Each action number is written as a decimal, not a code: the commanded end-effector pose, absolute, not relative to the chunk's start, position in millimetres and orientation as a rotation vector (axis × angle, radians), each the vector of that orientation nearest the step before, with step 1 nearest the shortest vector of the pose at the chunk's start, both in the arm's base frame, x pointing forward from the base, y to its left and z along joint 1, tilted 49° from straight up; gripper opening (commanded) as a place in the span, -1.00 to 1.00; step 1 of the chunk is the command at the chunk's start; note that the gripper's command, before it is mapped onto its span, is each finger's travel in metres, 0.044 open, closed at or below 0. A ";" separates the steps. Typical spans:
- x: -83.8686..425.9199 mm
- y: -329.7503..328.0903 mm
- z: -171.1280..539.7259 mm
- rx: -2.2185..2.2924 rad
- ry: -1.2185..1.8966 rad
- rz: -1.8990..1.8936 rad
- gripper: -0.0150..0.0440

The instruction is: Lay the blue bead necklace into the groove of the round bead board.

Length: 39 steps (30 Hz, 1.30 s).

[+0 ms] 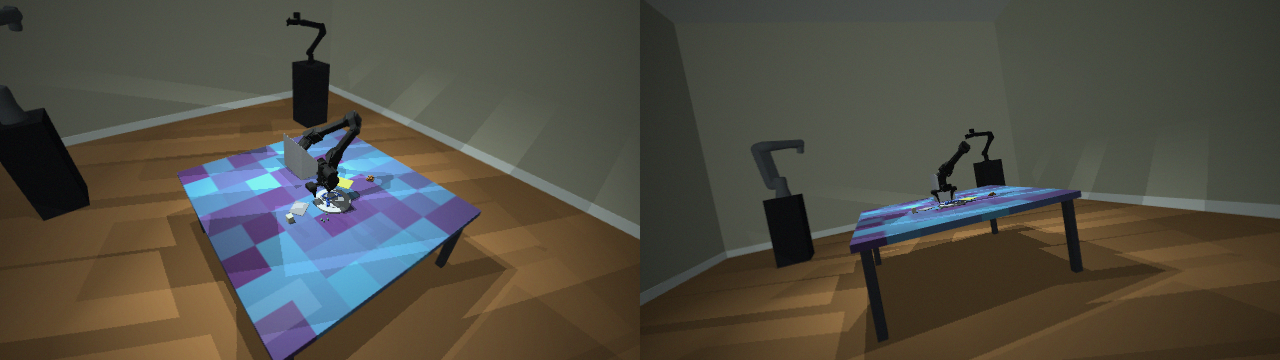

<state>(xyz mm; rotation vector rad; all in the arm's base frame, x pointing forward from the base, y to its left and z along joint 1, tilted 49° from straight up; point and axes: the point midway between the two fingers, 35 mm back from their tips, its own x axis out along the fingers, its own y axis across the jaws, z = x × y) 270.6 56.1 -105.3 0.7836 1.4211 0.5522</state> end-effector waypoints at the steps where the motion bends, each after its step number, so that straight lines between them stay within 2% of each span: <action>1: 270.6 56.1 -105.0 0.780 1.419 0.557 1.00; 8: 270.6 56.1 -105.0 0.780 1.419 0.557 1.00; 20: 279.7 32.0 -82.1 0.609 1.335 0.693 -0.07; 39: 283.5 45.7 -94.0 0.606 1.327 0.693 -0.08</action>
